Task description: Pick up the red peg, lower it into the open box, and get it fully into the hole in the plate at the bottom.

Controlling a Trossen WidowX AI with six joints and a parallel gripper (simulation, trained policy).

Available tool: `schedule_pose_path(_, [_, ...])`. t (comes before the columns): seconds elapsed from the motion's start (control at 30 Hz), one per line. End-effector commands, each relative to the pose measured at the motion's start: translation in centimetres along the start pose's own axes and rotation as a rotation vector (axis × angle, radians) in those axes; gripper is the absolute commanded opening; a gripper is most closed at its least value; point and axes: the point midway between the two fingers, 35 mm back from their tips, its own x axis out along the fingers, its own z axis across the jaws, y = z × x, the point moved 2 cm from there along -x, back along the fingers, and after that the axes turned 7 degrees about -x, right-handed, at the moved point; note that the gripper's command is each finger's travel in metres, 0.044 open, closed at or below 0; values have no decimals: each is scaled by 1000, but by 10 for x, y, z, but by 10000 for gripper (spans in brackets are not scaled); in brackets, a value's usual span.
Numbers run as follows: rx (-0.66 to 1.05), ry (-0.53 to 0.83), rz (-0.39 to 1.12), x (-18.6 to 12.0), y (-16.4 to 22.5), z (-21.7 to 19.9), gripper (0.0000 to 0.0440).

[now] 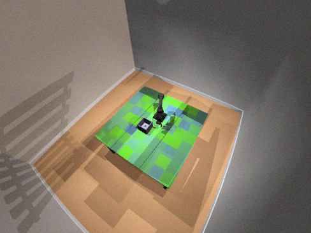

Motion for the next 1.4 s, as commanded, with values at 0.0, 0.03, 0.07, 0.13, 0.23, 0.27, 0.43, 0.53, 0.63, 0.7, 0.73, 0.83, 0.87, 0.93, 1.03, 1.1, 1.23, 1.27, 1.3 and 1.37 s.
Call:
schedule_pose_path(0.0, [-26,39,-6,12,-2,-4,440])
schedule_pose_path(0.03, [-31,47,-9,16,-3,-5,440])
schedule_pose_path(0.07, [-35,55,-12,20,-4,-6,440])
schedule_pose_path(0.13, [-42,68,-15,28,-6,-8,440])
schedule_pose_path(0.23, [-50,83,-19,38,-9,-11,440])
schedule_pose_path(0.27, [-52,87,-20,42,-10,-11,440])
schedule_pose_path(0.43, [-56,100,-30,59,-15,-14,440])
schedule_pose_path(0.53, [-55,101,-39,68,-18,-15,438])
schedule_pose_path(0.63, [-54,101,-46,76,-21,-16,429])
schedule_pose_path(0.7, [-55,100,-49,81,-22,-16,413])
schedule_pose_path(0.73, [-57,98,-50,83,-22,-15,396])
schedule_pose_path(0.83, [-67,95,-48,90,-23,-13,326])
schedule_pose_path(0.87, [-72,94,-47,92,-23,-12,301])
schedule_pose_path(0.93, [-81,92,-46,95,-22,-10,253])
schedule_pose_path(1.03, [-97,88,-44,99,-22,-7,174])
schedule_pose_path(1.1, [-109,84,-41,101,-21,-5,122])
schedule_pose_path(1.23, [-135,73,-34,102,-18,0,21])
schedule_pose_path(1.27, [-142,71,-31,101,-18,1,2])
schedule_pose_path(1.3, [-139,60,-24,99,-17,3,0])
schedule_pose_path(1.37, [-135,39,-9,94,-14,6,0])
